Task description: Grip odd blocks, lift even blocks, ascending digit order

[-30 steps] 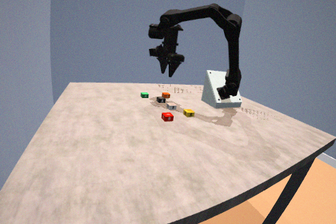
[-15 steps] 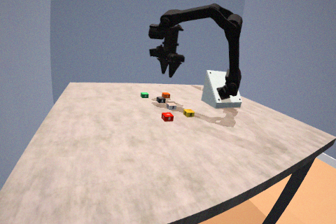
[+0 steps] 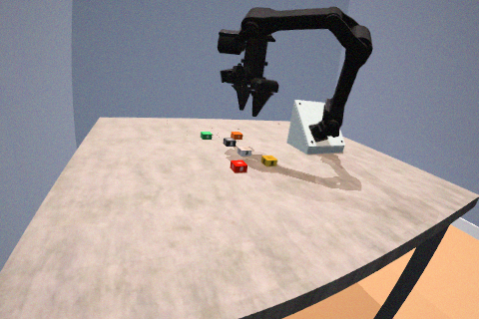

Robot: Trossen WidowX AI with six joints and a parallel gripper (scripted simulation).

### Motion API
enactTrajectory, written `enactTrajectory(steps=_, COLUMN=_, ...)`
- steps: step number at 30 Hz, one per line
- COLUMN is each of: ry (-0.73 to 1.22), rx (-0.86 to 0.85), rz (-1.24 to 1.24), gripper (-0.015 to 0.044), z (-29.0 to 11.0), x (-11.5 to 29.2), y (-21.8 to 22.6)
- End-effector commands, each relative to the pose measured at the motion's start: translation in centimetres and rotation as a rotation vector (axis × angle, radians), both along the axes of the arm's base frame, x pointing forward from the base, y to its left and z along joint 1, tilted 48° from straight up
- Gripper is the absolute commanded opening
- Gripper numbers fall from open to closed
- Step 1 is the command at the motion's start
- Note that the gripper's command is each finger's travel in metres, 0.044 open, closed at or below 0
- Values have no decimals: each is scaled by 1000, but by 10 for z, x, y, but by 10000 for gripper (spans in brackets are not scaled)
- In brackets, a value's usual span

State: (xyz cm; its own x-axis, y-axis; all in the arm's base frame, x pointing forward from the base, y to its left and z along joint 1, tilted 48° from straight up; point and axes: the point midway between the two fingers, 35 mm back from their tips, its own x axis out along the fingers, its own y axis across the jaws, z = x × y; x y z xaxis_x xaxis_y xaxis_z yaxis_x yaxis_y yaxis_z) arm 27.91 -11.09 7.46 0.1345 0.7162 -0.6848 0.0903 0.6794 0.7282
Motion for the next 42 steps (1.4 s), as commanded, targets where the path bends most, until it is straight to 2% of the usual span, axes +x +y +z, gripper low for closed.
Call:
enactTrajectory(steps=1, ry=2, rx=7, rz=-4, gripper=400, z=2, x=0, y=2)
enactTrajectory(steps=14, ry=2, rx=7, rz=-4, gripper=400, z=3, x=-1, y=4)
enactTrajectory(steps=21, ry=4, rx=10, rz=-4, gripper=400, z=50, x=-31, y=54)
enactTrajectory(steps=42, ry=4, rx=10, rz=-4, gripper=400, z=51, x=-32, y=55)
